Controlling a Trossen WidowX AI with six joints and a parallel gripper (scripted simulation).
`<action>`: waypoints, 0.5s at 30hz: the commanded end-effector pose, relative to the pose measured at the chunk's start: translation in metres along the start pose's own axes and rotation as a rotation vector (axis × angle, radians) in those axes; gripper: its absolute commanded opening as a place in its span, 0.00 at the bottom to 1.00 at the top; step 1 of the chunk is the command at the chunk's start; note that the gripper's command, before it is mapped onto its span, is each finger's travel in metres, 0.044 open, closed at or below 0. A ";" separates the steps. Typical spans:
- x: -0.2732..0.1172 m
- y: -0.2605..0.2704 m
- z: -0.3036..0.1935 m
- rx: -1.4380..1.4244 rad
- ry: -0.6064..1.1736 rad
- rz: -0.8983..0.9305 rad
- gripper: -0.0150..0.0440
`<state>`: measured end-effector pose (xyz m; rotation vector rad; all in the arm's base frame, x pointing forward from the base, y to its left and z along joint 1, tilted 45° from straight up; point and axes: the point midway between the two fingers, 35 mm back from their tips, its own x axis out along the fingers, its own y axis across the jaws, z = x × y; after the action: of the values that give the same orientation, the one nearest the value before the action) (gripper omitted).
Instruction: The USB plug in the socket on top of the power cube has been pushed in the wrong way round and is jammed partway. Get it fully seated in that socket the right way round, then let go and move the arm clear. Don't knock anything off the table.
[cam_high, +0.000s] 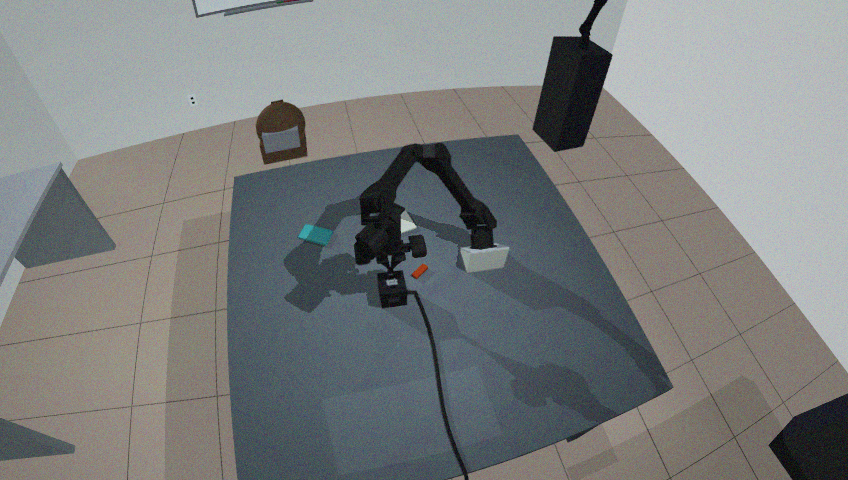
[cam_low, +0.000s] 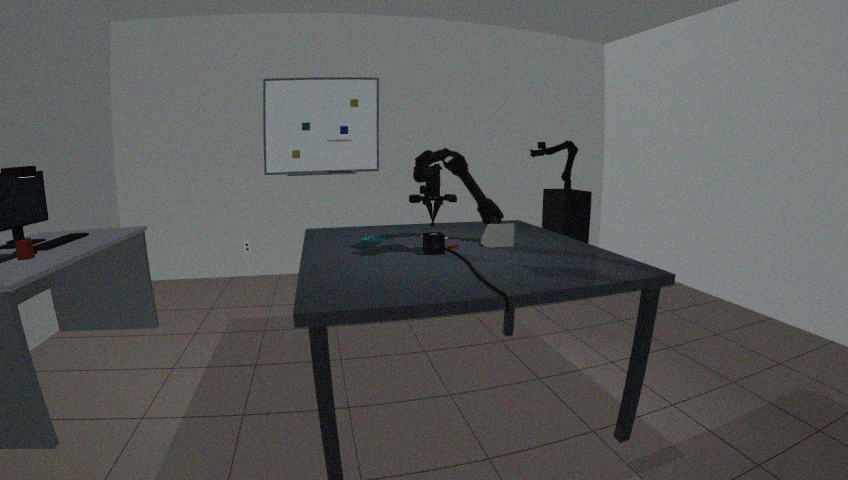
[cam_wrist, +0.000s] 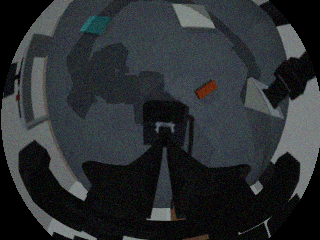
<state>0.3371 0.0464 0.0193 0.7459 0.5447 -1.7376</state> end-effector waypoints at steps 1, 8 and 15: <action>0.000 0.000 0.000 0.007 0.001 0.000 0.25; 0.000 0.000 0.000 0.002 0.001 0.000 0.25; 0.001 0.000 -0.001 0.002 0.007 0.000 0.25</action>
<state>0.3368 0.0458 0.0184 0.7496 0.5424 -1.7384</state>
